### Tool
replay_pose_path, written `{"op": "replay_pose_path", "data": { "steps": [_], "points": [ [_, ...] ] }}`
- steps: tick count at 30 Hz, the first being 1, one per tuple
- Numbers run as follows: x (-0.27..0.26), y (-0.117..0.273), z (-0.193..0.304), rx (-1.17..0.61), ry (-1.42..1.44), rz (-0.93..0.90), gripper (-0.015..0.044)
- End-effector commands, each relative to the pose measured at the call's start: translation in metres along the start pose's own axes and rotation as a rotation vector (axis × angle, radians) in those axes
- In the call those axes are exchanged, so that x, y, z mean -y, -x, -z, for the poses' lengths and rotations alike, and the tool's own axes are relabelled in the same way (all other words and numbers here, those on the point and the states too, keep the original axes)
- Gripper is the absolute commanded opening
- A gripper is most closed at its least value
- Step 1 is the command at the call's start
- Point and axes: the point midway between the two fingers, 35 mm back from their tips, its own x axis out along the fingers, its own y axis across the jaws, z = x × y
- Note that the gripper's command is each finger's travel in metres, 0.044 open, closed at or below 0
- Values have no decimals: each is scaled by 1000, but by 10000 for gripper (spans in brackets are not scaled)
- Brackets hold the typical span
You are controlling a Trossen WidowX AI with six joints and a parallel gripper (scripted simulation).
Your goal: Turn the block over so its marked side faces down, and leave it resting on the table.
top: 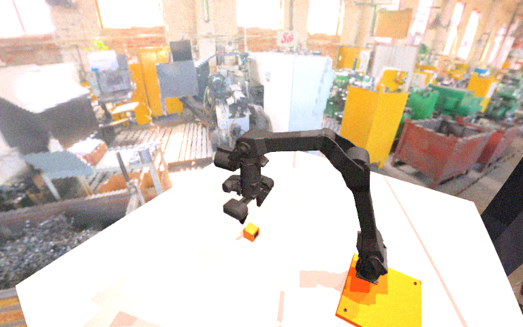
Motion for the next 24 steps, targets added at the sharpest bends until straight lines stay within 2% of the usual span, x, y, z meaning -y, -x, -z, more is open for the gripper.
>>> {"op": "replay_pose_path", "data": {
  "steps": [1,3,24],
  "points": [
    [-1,-16,0,-17,5,-4,440],
    [-1,-32,1,-17,5,-4,440],
    [-1,-63,1,-17,5,-4,440]
  ]
}}
